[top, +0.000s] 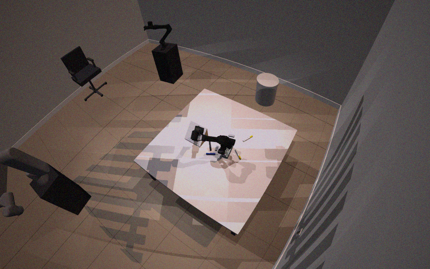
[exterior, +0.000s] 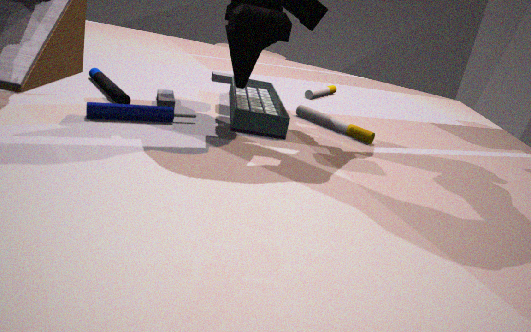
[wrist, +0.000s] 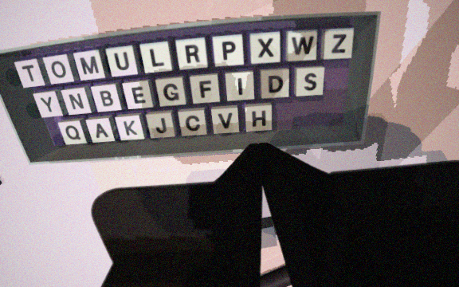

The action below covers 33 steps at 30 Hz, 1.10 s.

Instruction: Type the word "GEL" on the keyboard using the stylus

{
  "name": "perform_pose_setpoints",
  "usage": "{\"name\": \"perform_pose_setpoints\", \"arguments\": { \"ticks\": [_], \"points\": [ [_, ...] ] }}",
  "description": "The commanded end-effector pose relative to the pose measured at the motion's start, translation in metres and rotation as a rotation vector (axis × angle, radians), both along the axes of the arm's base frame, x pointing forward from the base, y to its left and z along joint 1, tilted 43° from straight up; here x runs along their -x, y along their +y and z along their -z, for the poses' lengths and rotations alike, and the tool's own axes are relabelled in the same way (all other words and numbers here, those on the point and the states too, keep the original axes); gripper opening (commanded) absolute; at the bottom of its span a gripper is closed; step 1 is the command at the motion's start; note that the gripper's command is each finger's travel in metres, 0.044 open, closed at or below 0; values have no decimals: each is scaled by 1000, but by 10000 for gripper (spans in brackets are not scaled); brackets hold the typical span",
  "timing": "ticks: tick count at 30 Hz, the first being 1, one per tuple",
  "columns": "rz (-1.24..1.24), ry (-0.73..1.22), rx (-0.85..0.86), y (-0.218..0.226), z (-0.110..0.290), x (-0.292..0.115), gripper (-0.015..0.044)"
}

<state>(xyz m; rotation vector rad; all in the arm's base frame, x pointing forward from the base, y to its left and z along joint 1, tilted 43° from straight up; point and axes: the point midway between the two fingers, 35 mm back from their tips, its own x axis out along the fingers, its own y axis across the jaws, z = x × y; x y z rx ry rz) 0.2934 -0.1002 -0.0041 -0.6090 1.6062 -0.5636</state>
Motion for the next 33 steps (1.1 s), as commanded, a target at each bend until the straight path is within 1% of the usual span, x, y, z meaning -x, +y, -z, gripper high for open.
{"name": "perform_pose_setpoints", "arguments": {
  "ticks": [1,7,11,13,29,33],
  "points": [
    [6,-18,-1,3,0,3,0],
    [6,-18,-1,5,2,3,0],
    [6,-18,-6,49,41,5,0],
    [6,-18,-4,57,49,7,0],
    [6,-18,-4,59,48,6,0],
    [6,-18,-7,92,13,1,0]
  ]
}}
